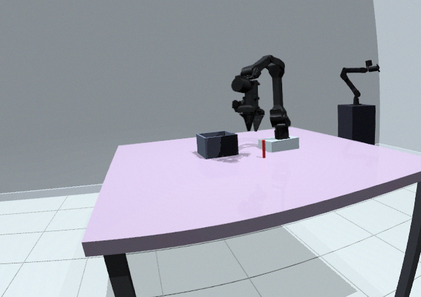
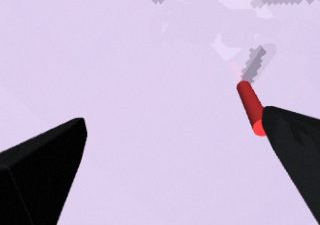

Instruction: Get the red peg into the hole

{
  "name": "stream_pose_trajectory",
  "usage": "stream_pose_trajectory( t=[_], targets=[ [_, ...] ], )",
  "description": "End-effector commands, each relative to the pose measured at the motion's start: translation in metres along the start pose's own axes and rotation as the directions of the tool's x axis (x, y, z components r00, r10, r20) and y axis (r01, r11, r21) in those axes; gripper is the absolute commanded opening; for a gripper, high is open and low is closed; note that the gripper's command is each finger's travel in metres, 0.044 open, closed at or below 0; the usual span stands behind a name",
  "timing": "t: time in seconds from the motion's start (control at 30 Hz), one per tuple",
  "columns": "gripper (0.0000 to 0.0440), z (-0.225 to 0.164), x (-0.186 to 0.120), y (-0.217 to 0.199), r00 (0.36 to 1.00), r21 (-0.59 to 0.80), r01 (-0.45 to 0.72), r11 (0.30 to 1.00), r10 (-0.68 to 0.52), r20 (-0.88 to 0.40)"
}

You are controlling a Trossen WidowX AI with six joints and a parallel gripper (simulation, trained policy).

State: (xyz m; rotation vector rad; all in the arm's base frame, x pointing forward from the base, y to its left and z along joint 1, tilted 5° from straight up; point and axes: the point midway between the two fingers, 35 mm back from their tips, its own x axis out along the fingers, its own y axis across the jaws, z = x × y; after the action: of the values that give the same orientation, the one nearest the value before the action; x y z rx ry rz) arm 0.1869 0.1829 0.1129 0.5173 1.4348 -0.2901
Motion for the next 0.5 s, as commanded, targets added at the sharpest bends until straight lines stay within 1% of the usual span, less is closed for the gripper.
stream_pose_trajectory(
  t=[0.0,0.2,0.47],
  targets=[
    [0.0434,-0.004,0.007,-0.026,0.997,0.121,0.073,0.99,-0.07,-0.027],
    [0.0429,-0.008,0.02,-0.047,0.992,0.243,0.126,0.962,-0.118,-0.049],
    [0.0429,-0.011,0.046,-0.058,0.991,0.336,0.13,0.933,-0.119,-0.055]
  ],
)
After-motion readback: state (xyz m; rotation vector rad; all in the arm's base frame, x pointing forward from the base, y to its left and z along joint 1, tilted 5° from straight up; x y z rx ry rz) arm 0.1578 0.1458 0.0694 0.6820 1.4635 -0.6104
